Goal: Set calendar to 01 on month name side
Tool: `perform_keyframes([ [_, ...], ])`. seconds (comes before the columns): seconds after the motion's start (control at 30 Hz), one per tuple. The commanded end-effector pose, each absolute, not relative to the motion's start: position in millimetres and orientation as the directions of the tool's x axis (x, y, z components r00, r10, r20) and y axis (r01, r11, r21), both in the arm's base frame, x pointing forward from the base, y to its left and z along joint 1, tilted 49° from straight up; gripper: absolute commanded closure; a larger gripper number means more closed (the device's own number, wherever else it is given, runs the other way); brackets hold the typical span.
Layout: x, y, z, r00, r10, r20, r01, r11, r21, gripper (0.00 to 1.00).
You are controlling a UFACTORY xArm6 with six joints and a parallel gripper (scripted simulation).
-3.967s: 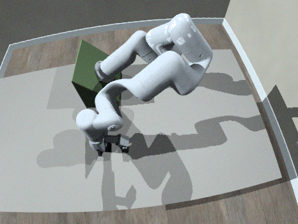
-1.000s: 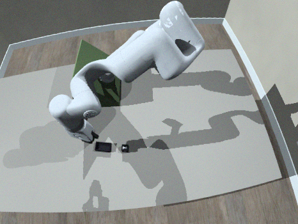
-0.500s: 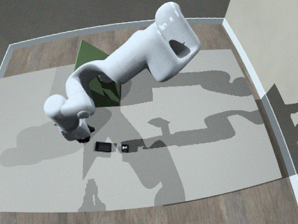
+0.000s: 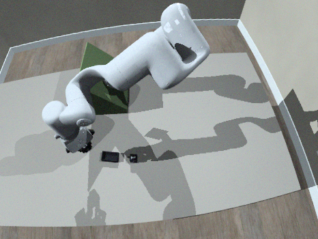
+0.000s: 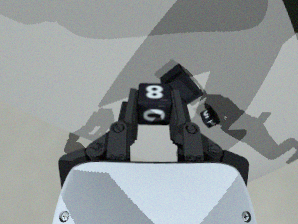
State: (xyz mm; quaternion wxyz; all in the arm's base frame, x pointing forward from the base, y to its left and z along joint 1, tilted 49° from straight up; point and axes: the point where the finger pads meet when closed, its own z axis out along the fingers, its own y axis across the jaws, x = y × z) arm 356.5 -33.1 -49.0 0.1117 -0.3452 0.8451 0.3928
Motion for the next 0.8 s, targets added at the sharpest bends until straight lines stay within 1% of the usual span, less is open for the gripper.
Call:
perform_keyframes([
  [0.0, 357, -36, -51, -0.665, -0.532, -0.525, -0.744, 0.404, 0.533, 0.73],
  [0.07, 356, -39, -55, -0.569, -0.577, -0.586, -0.819, 0.336, 0.465, 0.73],
  [0.17, 356, -40, -57, -0.521, -0.595, -0.611, -0.850, 0.302, 0.431, 0.73],
  [0.23, 355, -43, -60, -0.439, -0.621, -0.649, -0.896, 0.245, 0.371, 0.73],
  [0.37, 355, -45, -64, -0.344, -0.643, -0.685, -0.936, 0.179, 0.302, 0.73],
  [0.5, 353, -48, -69, -0.203, -0.662, -0.722, -0.976, 0.083, 0.199, 0.73],
  [0.57, 353, -48, -69, -0.203, -0.662, -0.722, -0.976, 0.083, 0.199, 0.73],
  [0.77, 352, -51, -73, -0.081, -0.666, -0.741, -0.994, 0.000, 0.109, 0.73],
])
